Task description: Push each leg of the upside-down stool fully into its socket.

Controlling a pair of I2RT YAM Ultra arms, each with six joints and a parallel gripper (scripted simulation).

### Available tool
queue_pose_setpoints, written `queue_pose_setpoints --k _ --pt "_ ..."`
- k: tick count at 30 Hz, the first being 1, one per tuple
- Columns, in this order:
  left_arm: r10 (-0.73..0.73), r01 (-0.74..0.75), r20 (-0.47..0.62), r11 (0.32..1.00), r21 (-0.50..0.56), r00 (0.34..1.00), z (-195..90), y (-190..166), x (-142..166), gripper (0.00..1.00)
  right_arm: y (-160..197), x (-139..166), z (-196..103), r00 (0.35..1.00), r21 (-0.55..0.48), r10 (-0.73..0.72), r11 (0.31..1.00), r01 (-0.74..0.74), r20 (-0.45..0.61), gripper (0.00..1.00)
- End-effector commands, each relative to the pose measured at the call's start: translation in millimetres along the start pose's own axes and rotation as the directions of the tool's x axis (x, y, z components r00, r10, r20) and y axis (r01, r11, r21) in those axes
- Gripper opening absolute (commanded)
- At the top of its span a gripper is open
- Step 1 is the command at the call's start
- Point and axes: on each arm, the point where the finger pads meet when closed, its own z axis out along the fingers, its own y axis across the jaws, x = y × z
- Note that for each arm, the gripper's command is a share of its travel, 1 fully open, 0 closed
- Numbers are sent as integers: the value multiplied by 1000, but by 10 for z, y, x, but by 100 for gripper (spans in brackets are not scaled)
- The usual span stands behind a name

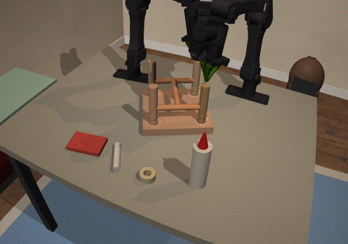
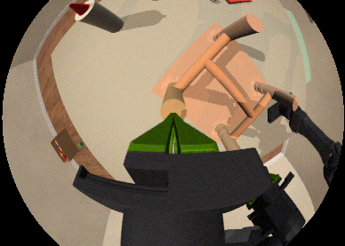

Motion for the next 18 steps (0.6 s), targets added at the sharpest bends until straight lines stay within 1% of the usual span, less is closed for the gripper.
queue_pose_setpoints --k 1,3,4,5,6,7,11,12,14,15,17,18 --pt "21 -21 39 1000 -1 999 -146 -39 -41 0 -48 -106 -164 997 8 5 1000 -6 73 0" --pt "21 -21 43 1000 -1 999 -159 -39 -48 0 -48 -106 -164 997 8 5 1000 -6 73 0" --pt "21 -21 -23 1000 -1 1000 -143 -39 23 0 -48 -106 -164 997 8 5 1000 -6 73 0" --pt "21 -21 -20 1000 -1 1000 -204 -39 43 0 -48 -106 -164 997 8 5 1000 -6 73 0" --pt "21 -21 -5 1000 -1 1000 -291 -39 49 0 -48 -106 -164 997 8 5 1000 -6 73 0" --pt "21 -21 -10 1000 -1 1000 -310 -40 35 0 -48 -106 -164 997 8 5 1000 -6 73 0" --pt "21 -21 61 1000 -1 998 -470 -48 -154 0 -48 -106 -164 997 8 5 1000 -6 73 0" --pt "14 -14 67 1000 -2 998 -525 -21 -17 0 -48 -106 -164 997 8 5 1000 -6 73 0" --pt "14 -14 67 1000 -2 998 -525 -21 -17 0 -48 -106 -164 997 8 5 1000 -6 73 0" --pt "7 -7 87 1000 -2 996 -589 -3 8 0 -48 -106 -164 997 8 5 1000 -6 73 0" --pt "11 -11 12 1000 -3 1000 -391 -2 98 0 -48 -106 -164 997 8 5 1000 -6 73 0" --pt "9 -9 11 1000 -3 1000 -378 -1 67 0 -48 -106 -164 997 8 5 1000 -6 73 0"
